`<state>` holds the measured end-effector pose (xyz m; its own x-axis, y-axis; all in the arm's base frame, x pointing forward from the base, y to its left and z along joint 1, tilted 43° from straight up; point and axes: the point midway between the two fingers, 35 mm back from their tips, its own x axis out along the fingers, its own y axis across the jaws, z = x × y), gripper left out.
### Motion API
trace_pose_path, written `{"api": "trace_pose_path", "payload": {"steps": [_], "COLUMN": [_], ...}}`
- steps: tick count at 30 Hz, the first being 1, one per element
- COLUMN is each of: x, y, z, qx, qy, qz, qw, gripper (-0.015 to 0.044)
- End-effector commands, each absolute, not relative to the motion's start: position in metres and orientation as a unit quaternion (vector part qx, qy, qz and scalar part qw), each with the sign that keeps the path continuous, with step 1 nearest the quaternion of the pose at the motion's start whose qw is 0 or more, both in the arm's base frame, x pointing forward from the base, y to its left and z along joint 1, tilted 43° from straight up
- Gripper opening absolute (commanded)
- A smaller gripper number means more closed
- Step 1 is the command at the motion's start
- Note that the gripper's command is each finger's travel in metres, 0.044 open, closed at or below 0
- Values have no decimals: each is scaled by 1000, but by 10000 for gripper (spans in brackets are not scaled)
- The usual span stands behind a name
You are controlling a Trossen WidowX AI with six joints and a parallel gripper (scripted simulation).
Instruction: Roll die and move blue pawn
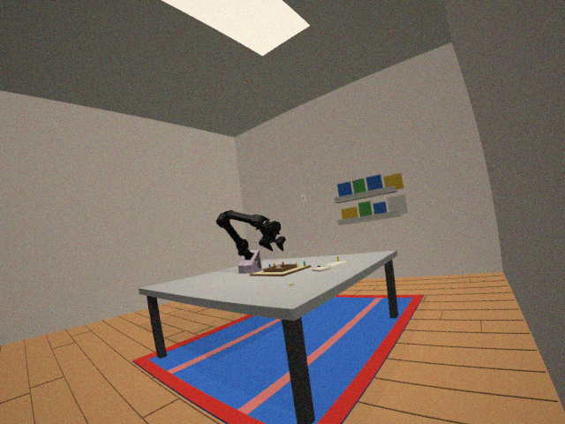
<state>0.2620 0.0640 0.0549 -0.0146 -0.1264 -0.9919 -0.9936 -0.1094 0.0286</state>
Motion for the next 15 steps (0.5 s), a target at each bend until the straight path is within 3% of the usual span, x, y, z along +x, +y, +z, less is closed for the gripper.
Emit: {"api": "trace_pose_path", "payload": {"steps": [1,5,11,15], "x": [261,266,261,251], "y": [59,61,60,62], "z": [33,27,25,20], "qx": [-627,-699,-675,-643], "qy": [584,594,594,626], "qz": [394,294,334,268], "qw": [333,270,283,351], "gripper": [440,440,440,335]}}
